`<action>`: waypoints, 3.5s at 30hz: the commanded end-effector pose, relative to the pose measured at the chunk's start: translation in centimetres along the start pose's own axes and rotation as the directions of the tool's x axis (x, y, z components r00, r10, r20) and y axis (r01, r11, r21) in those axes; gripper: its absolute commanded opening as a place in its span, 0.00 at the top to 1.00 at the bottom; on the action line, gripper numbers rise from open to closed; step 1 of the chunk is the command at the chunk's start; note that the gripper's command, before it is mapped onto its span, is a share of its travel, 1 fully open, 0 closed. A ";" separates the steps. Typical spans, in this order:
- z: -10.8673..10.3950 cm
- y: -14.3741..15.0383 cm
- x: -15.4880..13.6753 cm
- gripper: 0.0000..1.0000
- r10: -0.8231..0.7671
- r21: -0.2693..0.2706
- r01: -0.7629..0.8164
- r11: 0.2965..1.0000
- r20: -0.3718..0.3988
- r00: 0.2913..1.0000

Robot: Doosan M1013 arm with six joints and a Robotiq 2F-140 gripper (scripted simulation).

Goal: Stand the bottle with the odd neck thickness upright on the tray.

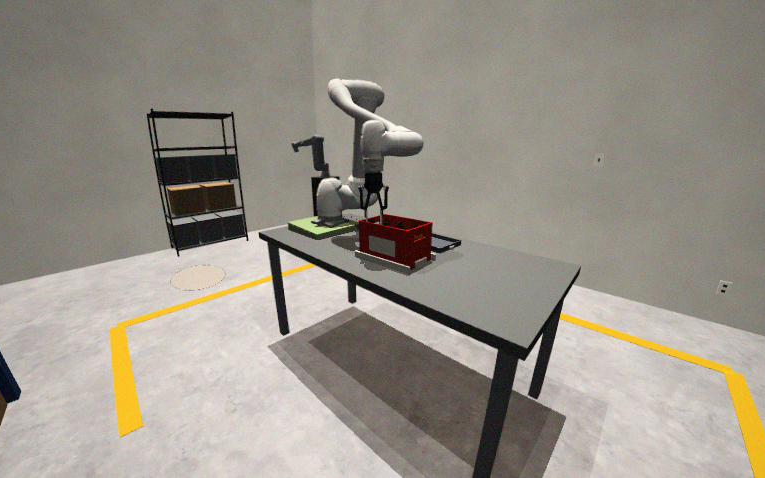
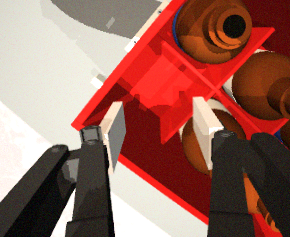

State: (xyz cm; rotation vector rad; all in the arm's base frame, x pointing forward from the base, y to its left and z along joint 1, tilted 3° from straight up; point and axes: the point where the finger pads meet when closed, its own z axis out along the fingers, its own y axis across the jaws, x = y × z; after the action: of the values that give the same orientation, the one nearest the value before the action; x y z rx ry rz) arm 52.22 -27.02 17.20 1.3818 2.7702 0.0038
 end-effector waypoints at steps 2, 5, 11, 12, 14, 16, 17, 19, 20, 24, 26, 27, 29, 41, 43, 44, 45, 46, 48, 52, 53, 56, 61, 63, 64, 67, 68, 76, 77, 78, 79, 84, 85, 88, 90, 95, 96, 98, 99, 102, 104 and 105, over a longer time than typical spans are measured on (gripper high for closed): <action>1.0 0.0 -0.1 0.62 -0.002 -0.001 0.002 1.000 -0.001 1.000; 1.3 0.0 -0.1 0.62 -0.002 -0.001 0.002 1.000 -0.001 1.000; 1.5 0.0 -0.1 0.62 -0.002 -0.001 0.002 1.000 -0.001 1.000; 1.6 0.0 -0.1 0.62 -0.002 -0.001 0.002 1.000 -0.001 1.000; 1.6 0.0 -0.1 0.62 -0.002 -0.001 0.002 1.000 -0.001 1.000; 1.7 0.0 -0.1 0.62 -0.002 -0.001 0.002 1.000 -0.001 1.000; 1.7 0.0 -0.1 0.62 -0.002 -0.001 0.002 1.000 -0.001 1.000; 1.7 0.0 -0.1 0.62 -0.002 -0.001 0.002 1.000 -0.001 1.000; 1.7 0.0 -0.1 0.62 -0.002 -0.001 0.002 1.000 -0.001 1.000; 1.7 0.0 -0.1 0.62 -0.002 -0.001 0.002 1.000 -0.001 1.000; 1.7 0.0 -0.1 0.62 -0.002 -0.001 0.002 1.000 -0.001 1.000; 1.7 0.0 -0.1 0.62 -0.002 -0.001 0.002 1.000 -0.001 1.000; 1.7 0.0 -0.1 0.62 -0.002 -0.001 0.002 1.000 -0.001 1.000; 1.7 0.0 -0.1 0.62 -0.002 -0.001 0.002 1.000 -0.001 1.000; 1.7 0.0 -0.1 0.62 -0.002 -0.001 0.002 1.000 -0.001 1.000; 1.7 0.0 -0.1 0.62 -0.002 -0.001 0.002 1.000 -0.001 1.000; 1.7 0.0 -0.1 0.62 -0.002 -0.001 0.002 1.000 -0.001 1.000; 1.7 0.0 -0.1 0.62 -0.002 -0.001 0.002 1.000 -0.001 1.000; 1.7 0.0 -0.1 0.62 -0.002 -0.001 0.002 1.000 -0.001 1.000; 1.7 0.0 -0.1 0.62 -0.002 -0.001 0.002 1.000 -0.001 1.000; 1.7 0.0 -0.1 0.62 -0.002 -0.001 0.002 1.000 -0.001 1.000; 1.7 0.0 -0.1 0.62 -0.002 -0.001 0.002 1.000 -0.001 1.000; 1.7 0.0 -0.1 0.62 -0.002 -0.001 0.002 1.000 -0.001 1.000; 1.7 0.0 -0.1 0.62 -0.002 -0.001 0.002 1.000 -0.001 1.000; 1.7 0.0 -0.1 0.62 -0.002 -0.001 0.002 1.000 -0.001 1.000; 1.7 0.0 -0.1 0.62 -0.002 -0.001 0.002 1.000 -0.001 1.000; 1.7 0.0 -0.1 0.62 -0.002 -0.001 0.002 1.000 -0.001 1.000; 1.7 0.0 -0.1 0.62 -0.002 -0.001 0.002 1.000 -0.001 1.000; 1.7 0.0 -0.1 1.00 -0.002 -0.001 0.002 1.000 -0.001 1.000; 1.7 0.0 -0.1 1.00 -0.002 -0.001 0.002 1.000 -0.001 1.000; 1.7 0.0 -0.1 1.00 -0.002 -0.001 0.002 1.000 -0.001 1.000; 1.7 0.0 -0.1 1.00 -0.002 -0.001 0.002 1.000 -0.001 1.000; 1.7 0.0 -0.1 1.00 -0.002 -0.001 0.002 1.000 -0.001 1.000; 1.7 0.0 -0.1 1.00 -0.002 -0.001 0.002 1.000 -0.001 1.000; 1.7 0.0 -0.1 1.00 -0.002 -0.001 0.002 1.000 -0.001 1.000; 1.7 0.0 -0.1 1.00 -0.002 -0.001 0.002 1.000 -0.001 1.000; 1.7 0.0 -0.1 1.00 -0.002 -0.001 0.002 1.000 -0.001 1.000; 1.7 0.0 -0.1 1.00 -0.002 -0.001 0.002 1.000 -0.001 1.000; 1.7 0.0 -0.1 1.00 -0.002 -0.001 0.002 1.000 -0.001 1.000; 1.7 0.0 -0.1 1.00 -0.002 -0.001 0.002 1.000 -0.001 1.000; 1.7 0.0 -0.1 1.00 -0.002 -0.001 0.002 1.000 -0.001 1.000; 1.7 0.0 -0.1 1.00 -0.002 -0.001 0.002 1.000 -0.001 1.000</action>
State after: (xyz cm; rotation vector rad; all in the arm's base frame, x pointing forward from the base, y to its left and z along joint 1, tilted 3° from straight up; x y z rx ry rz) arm 52.27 -27.05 15.87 1.3821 2.7704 0.0039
